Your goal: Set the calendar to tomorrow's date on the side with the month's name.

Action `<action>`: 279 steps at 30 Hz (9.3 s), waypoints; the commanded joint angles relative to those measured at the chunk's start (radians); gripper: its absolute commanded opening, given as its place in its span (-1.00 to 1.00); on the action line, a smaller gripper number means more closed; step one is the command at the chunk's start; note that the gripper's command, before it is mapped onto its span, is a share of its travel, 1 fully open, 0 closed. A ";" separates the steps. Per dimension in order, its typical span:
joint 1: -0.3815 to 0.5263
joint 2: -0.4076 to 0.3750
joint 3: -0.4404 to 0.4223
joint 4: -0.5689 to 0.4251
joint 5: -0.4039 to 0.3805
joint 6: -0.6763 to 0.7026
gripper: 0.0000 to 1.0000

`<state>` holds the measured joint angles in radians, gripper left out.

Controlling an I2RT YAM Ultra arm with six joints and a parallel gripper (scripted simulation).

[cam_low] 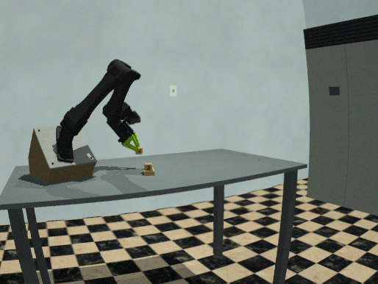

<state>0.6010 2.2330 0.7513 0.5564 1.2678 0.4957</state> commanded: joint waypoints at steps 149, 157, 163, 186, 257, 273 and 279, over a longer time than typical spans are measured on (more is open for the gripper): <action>-0.443 0.266 1.282 -2.062 -1.149 0.423 -0.49; -0.447 0.268 1.283 -2.047 -1.149 0.409 -0.49; -0.476 0.321 1.297 -2.024 -1.135 0.395 -0.49; -0.500 0.364 1.312 -1.989 -1.125 0.361 -0.49; -0.503 0.344 1.315 -1.994 -1.124 0.357 -0.49; -0.504 0.348 1.315 -1.992 -1.124 0.357 -0.49; -0.505 0.361 1.316 -1.986 -1.123 0.356 -0.49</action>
<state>0.0746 2.6049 2.0403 -1.4353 0.1482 0.8612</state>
